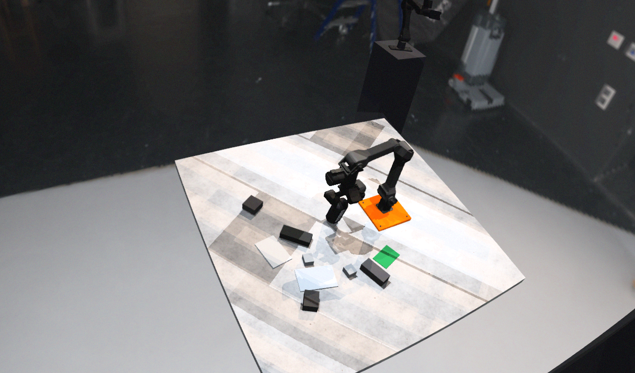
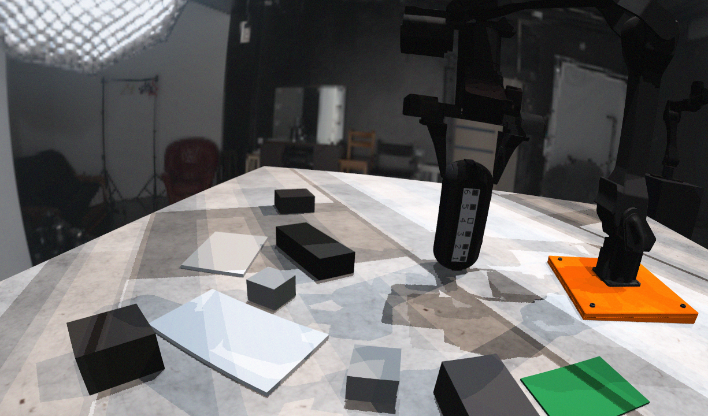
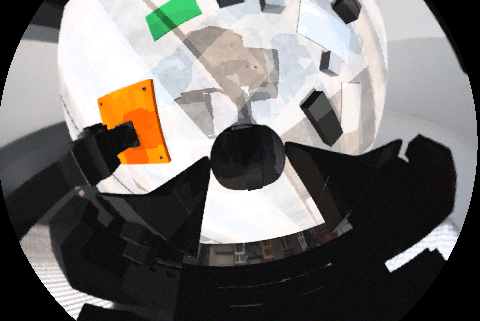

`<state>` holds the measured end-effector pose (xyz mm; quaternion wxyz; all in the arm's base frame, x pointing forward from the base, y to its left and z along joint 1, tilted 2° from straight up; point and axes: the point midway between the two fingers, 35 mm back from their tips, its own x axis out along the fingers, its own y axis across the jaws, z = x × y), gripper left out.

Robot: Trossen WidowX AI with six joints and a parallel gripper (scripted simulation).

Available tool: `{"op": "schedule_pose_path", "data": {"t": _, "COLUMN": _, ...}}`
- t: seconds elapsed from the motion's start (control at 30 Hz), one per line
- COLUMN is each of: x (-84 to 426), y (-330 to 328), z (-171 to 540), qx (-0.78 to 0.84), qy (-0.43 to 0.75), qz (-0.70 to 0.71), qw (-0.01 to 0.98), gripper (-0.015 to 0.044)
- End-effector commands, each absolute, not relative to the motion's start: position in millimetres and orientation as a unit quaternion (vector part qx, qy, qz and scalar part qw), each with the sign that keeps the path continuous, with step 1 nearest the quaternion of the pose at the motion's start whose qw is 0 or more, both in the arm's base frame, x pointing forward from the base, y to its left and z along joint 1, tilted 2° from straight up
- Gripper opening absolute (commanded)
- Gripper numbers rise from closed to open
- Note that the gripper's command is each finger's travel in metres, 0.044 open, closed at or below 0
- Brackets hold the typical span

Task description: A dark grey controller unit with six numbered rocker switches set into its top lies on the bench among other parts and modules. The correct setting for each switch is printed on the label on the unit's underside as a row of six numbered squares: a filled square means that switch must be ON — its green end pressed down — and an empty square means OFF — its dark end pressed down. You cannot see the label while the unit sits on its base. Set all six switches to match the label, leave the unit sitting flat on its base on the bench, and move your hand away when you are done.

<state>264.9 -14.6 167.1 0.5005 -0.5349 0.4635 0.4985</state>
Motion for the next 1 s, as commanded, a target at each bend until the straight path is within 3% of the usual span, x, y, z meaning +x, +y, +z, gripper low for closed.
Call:
{"op": "schedule_pose_path", "data": {"t": 0.0, "x": 263.8, "y": -11.7, "z": 163.2, "qx": -0.531, "qy": 0.466, "qz": 0.5, "qw": 0.501, "gripper": 0.0338}}
{"op": "schedule_pose_path", "data": {"t": 0.97, "x": 262.8, "y": 10.9, "z": 157.0, "qx": -0.53, "qy": 0.466, "qz": 0.5, "qw": 0.502, "gripper": 0.0338}}
